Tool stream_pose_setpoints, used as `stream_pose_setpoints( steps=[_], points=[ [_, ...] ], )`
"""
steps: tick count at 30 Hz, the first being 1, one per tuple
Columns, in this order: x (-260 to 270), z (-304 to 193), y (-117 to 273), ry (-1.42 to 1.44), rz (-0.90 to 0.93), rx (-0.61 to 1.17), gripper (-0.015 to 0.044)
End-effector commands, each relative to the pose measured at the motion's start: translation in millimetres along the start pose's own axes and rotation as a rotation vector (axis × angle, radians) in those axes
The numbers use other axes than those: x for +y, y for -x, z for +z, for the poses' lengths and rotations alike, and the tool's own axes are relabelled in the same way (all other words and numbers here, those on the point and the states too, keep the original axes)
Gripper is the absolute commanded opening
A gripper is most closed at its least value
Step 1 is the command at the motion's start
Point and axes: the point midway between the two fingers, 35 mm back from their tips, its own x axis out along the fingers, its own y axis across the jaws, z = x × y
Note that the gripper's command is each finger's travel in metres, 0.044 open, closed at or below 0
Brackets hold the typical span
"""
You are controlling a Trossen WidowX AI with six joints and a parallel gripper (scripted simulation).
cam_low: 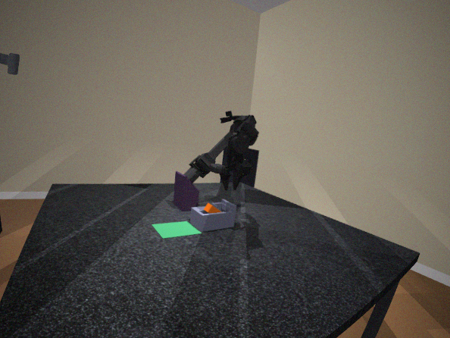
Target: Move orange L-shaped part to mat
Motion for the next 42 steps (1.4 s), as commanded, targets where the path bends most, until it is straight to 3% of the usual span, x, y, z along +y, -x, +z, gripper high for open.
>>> stream_pose_setpoints(
  steps=[1,18,26,42],
  points=[
    [-0.1,0.1,-0.3,-0.004,0.001,0.0,0.018],
    [-0.1,0.1,-0.3,-0.004,0.001,0.0,0.018],
    [0.5,-1.1,-68.3,0.004,-0.001,0.003,0.018],
    [0.5,-1.1,-79.6,0.004,-0.001,0.003,0.018]
  ],
)
